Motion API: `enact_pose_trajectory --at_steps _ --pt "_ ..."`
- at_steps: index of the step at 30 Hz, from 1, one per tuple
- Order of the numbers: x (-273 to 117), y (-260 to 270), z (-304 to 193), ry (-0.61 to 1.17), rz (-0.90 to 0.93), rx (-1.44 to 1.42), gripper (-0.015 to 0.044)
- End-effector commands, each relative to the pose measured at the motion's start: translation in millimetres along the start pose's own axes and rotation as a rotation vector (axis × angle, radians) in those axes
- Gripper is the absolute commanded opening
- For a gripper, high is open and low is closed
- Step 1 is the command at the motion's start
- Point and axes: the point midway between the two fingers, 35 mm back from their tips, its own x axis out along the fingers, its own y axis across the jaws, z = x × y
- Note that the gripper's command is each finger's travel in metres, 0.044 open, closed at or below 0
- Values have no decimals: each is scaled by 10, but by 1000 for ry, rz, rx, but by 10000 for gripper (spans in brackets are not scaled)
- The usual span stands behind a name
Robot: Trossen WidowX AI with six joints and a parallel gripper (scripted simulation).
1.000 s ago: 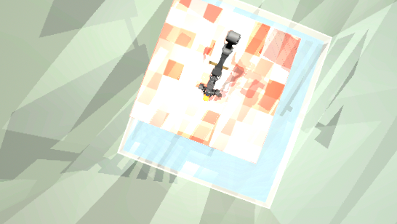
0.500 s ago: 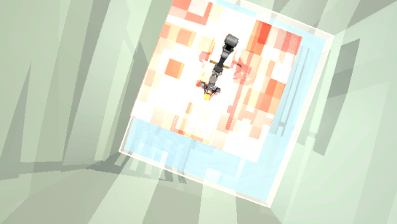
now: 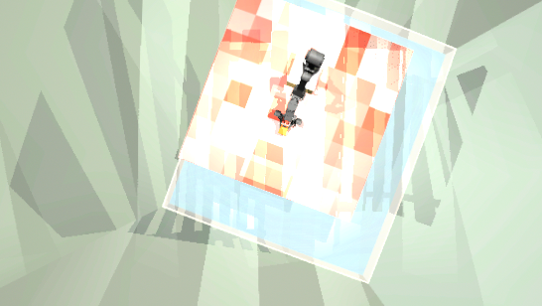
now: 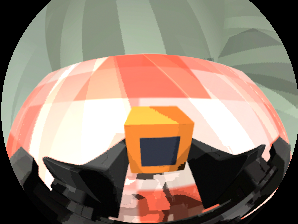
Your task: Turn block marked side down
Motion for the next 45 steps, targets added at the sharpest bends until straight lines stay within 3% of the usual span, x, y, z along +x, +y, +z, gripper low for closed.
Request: enact_pose_trajectory --at_steps 1,7,24,45 --pt "-2 4 20 -10 3 3 0" --pt "-2 4 20 -10 3 3 0" --pt "-2 4 20 -10 3 3 440" --pt "-2 4 20 -10 3 3 440"
